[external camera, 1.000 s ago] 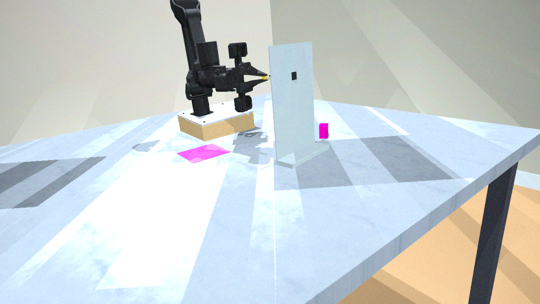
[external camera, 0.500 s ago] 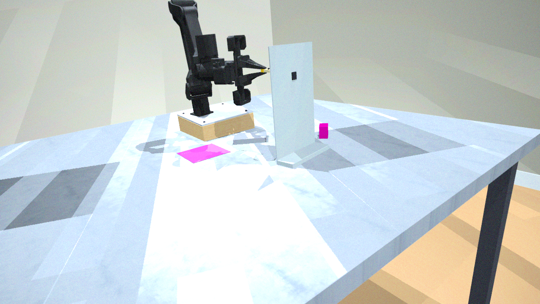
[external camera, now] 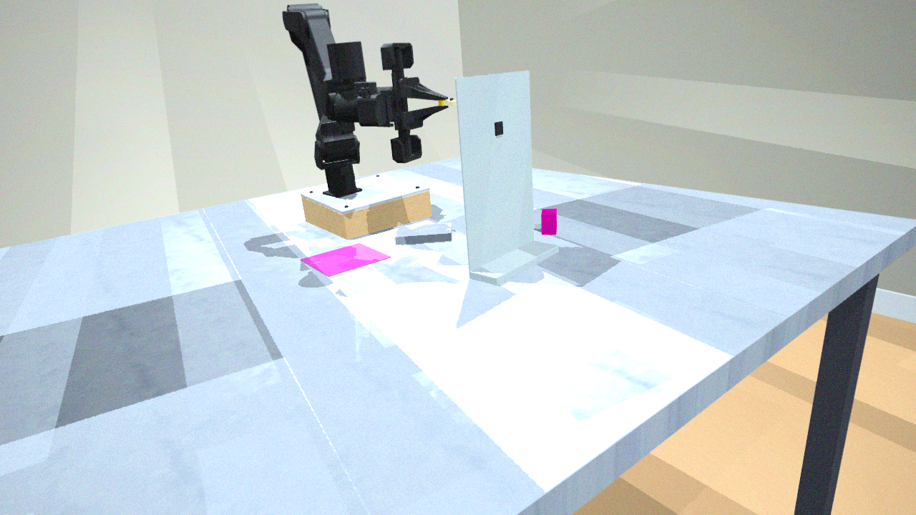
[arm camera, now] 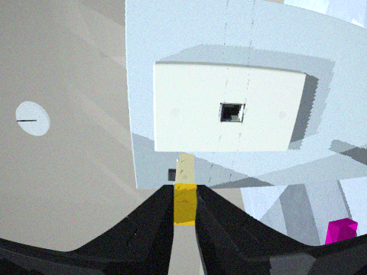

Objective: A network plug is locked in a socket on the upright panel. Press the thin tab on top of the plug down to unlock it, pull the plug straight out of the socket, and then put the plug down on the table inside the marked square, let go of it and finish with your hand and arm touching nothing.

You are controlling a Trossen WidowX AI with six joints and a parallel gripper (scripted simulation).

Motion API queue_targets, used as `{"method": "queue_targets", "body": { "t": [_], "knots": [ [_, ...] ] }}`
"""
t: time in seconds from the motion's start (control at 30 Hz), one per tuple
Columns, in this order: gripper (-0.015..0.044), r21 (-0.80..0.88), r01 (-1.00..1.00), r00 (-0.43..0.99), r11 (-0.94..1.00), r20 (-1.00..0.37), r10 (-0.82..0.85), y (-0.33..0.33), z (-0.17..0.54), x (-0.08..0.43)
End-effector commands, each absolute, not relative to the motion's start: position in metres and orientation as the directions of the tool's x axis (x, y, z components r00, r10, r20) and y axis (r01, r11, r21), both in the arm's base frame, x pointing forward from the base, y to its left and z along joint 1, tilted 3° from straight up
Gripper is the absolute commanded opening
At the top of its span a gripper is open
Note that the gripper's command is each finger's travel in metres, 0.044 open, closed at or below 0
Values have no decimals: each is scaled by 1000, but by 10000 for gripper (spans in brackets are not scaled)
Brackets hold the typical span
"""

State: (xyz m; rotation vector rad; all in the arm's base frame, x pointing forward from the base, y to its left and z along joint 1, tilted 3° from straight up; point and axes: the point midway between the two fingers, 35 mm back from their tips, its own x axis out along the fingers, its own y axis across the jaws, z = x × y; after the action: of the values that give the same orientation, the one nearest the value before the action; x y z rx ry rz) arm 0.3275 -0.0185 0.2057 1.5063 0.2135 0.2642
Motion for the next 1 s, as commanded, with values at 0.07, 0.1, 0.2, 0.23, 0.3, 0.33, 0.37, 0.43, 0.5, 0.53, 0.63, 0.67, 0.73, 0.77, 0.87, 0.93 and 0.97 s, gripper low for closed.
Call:
{"method": "queue_targets", "body": {
  "t": [0.07,0.1,0.2,0.23,0.3,0.33,0.37,0.43,0.5,0.53,0.63,0.67,0.73,0.77,0.87,0.93,0.97],
  "knots": [
    [0,998,-49,953,45,34,302,-16,219,322],
    [0,998,-49,953,44,34,302,-16,220,321],
    [0,998,-49,953,44,34,302,-15,222,319],
    [0,998,-46,954,45,31,300,-16,222,319],
    [0,998,-22,961,50,7,278,-22,217,320],
    [0,999,-3,965,54,-12,261,-27,213,320],
    [0,998,16,969,58,-30,245,-31,209,320],
    [0,996,55,975,64,-68,212,-40,201,320],
    [0,993,95,978,68,-106,180,-49,193,319],
    [0,991,115,979,69,-125,164,-53,190,318],
    [0,982,175,976,71,-183,118,-66,178,315],
    [0,978,195,974,71,-202,103,-70,174,314],
    [0,969,236,968,70,-241,74,-78,166,311],
    [0,964,256,964,69,-260,60,-82,162,309],
    [0,947,317,948,62,-318,20,-94,150,303],
    [0,933,357,934,56,-357,-5,-101,143,298],
    [0,925,376,926,53,-376,-17,-104,139,295]
  ]
}}
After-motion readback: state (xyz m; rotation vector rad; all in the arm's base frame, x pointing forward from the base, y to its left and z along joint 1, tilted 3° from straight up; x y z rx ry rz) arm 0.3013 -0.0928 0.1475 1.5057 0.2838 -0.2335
